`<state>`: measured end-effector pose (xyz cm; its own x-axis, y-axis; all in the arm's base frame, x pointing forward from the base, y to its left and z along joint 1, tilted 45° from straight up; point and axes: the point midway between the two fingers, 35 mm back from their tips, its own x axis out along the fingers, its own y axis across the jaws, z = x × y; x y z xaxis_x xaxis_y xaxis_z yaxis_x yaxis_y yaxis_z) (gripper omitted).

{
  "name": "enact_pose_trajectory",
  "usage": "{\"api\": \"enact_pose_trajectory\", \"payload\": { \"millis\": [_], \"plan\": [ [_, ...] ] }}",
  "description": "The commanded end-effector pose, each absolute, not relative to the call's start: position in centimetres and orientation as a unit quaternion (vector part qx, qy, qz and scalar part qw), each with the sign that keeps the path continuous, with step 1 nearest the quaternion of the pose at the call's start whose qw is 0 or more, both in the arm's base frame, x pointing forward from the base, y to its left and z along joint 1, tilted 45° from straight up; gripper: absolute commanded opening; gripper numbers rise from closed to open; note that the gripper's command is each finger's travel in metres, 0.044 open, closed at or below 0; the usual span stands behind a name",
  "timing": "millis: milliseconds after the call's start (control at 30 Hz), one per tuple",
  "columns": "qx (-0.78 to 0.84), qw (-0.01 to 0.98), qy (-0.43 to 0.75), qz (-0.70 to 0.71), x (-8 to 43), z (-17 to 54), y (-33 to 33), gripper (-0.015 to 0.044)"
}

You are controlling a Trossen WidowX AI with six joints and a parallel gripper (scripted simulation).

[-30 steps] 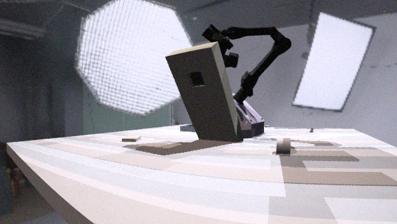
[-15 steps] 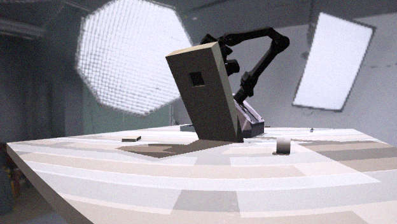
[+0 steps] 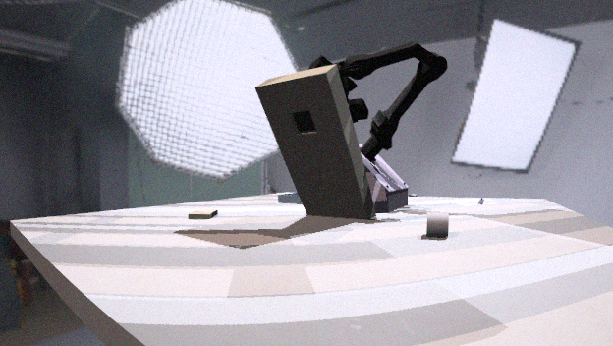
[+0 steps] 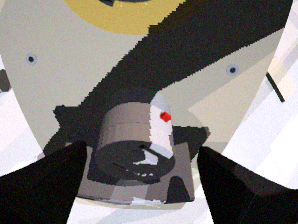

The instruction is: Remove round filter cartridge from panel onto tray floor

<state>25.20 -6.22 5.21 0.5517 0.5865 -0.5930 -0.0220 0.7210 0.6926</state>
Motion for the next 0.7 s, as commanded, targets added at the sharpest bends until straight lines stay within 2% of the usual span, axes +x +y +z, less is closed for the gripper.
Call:
{"api": "enact_pose_trajectory", "payload": {
  "millis": [0, 300, 667],
  "plan": [
    [0.328, 0.817, 0.437, 0.186, 25.38, 4.71, -5.71, 0.0305],
    [0.329, 0.817, 0.436, 0.187, 25.91, 4.20, -4.98, 0.0305],
    [0.325, 0.819, 0.435, 0.187, 25.94, 4.44, -5.21, 0.0231]
  ]
}}
